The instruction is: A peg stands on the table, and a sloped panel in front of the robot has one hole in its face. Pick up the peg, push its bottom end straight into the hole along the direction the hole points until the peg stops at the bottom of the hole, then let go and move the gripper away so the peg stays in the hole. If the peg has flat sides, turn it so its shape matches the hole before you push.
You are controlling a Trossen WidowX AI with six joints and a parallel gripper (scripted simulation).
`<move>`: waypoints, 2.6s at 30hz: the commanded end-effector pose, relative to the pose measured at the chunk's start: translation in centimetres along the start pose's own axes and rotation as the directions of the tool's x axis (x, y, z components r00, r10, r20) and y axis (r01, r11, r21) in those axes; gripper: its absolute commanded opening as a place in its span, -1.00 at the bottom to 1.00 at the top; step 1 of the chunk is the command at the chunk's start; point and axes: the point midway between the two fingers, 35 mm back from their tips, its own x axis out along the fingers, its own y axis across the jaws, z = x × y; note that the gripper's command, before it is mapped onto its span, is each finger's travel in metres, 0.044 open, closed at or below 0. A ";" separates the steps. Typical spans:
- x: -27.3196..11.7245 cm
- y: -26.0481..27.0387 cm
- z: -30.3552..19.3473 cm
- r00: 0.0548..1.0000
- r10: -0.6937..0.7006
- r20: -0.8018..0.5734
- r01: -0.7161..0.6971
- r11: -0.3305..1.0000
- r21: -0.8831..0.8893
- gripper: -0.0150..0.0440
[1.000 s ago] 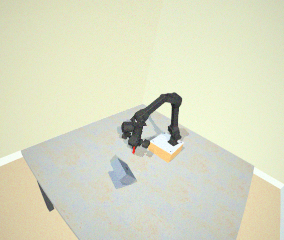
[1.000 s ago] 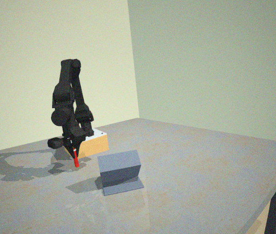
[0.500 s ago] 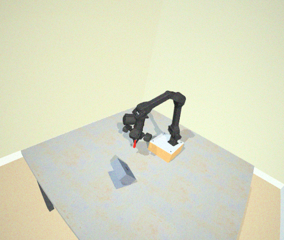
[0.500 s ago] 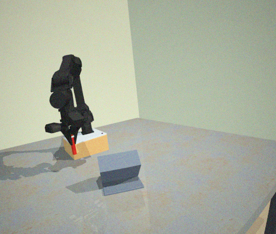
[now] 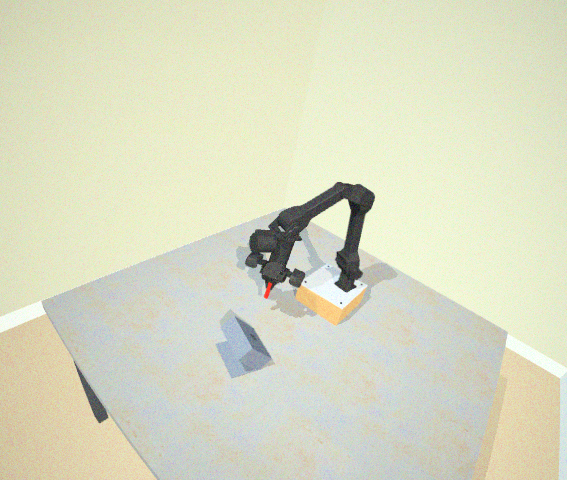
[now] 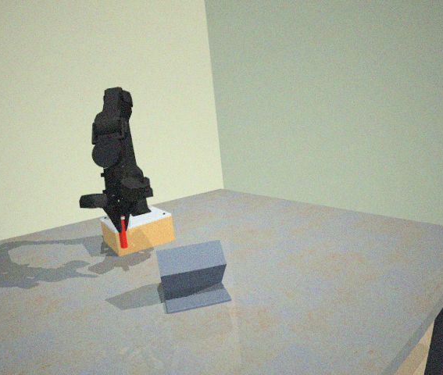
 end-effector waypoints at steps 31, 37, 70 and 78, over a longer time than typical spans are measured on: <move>-0.2 2.1 3.4 0.979 -0.175 0.109 0.197 0.948 -0.248 -0.49; -0.4 2.6 4.0 0.970 -0.203 0.134 0.234 0.930 -0.285 -0.49; -1.5 5.3 6.9 0.899 -0.327 0.291 0.430 0.788 -0.442 -0.49; -1.8 6.1 7.5 0.876 -0.350 0.331 0.475 0.746 -0.467 -0.49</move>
